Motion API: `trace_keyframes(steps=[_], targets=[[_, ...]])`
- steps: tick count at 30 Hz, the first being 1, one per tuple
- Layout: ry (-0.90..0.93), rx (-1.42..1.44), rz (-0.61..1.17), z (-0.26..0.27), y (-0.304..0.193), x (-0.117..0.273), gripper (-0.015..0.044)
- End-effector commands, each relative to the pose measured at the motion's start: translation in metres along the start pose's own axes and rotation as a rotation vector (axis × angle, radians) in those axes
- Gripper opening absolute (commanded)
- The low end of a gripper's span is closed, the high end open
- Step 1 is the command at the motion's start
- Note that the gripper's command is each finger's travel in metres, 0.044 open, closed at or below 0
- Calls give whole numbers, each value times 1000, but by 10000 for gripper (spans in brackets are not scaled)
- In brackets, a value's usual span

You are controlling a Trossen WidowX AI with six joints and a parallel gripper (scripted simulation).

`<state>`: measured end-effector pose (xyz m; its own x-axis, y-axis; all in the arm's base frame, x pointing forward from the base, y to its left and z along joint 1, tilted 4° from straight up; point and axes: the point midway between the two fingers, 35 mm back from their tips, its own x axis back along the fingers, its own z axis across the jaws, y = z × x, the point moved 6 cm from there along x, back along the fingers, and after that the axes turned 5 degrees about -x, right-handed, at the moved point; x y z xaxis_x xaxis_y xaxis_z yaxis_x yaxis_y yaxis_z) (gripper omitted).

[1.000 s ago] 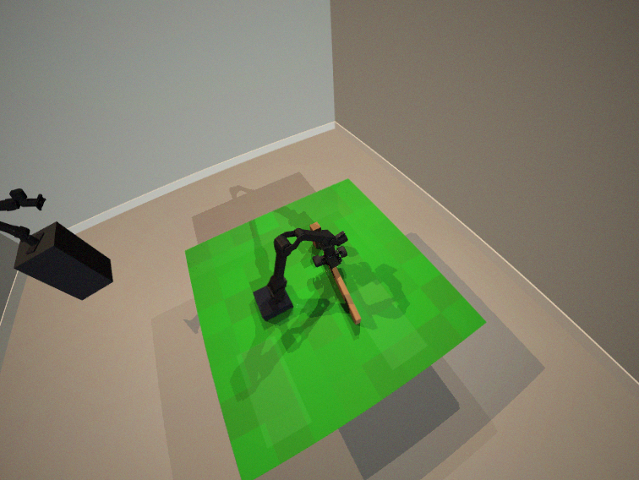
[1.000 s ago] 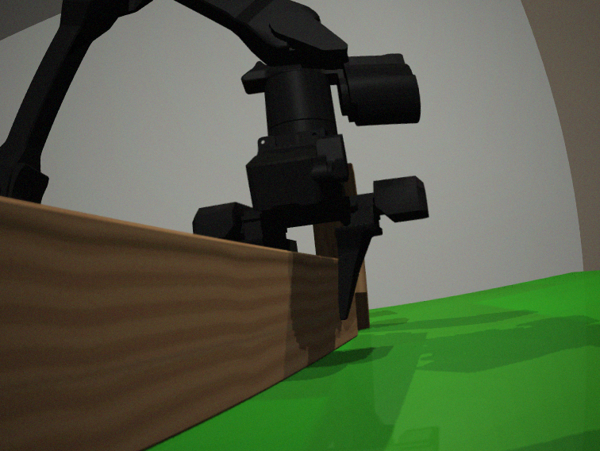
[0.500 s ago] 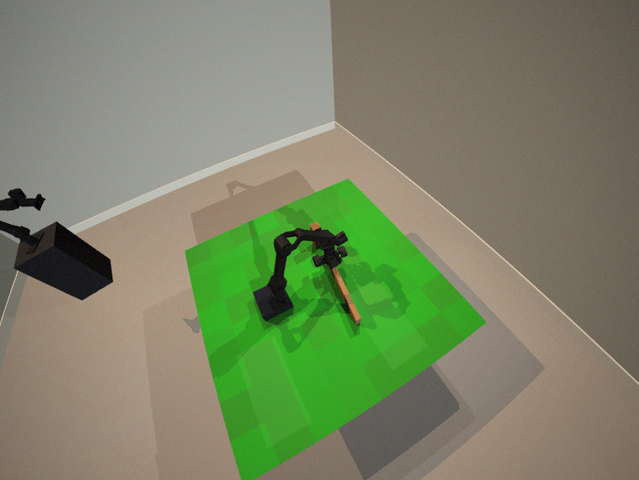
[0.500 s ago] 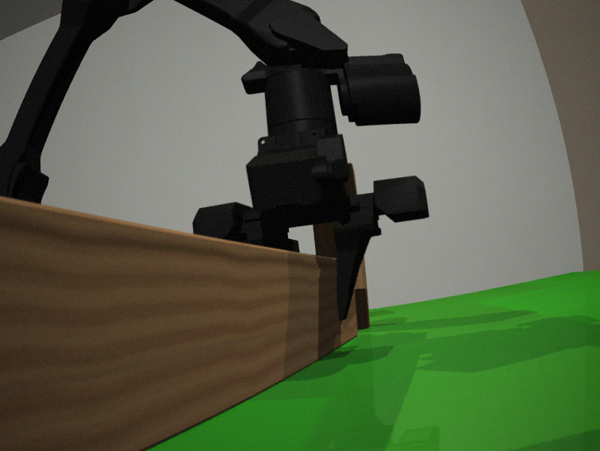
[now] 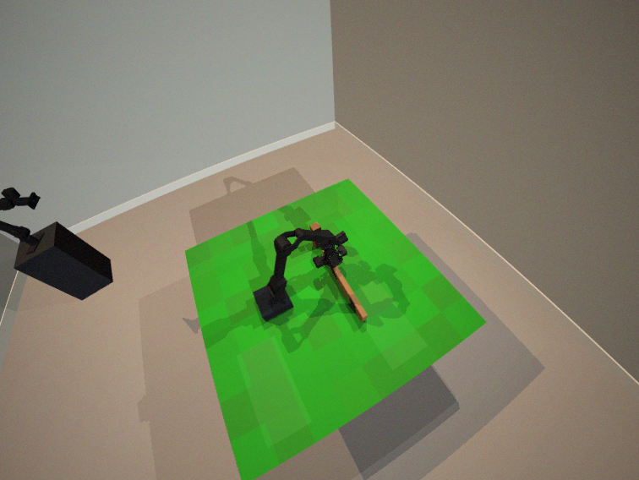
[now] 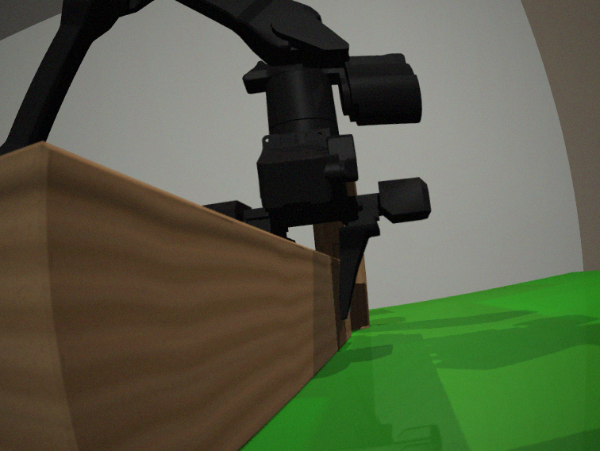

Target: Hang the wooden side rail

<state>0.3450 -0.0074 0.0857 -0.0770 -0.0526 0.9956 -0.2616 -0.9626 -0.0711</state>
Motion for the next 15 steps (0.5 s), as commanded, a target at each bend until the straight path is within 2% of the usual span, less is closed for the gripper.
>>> trace_keyframes(steps=[1, 15], targets=[[-1, 48, -5, 3, 0, 0, 0], [-1, 51, -4, 9, -1, 0, 0]])
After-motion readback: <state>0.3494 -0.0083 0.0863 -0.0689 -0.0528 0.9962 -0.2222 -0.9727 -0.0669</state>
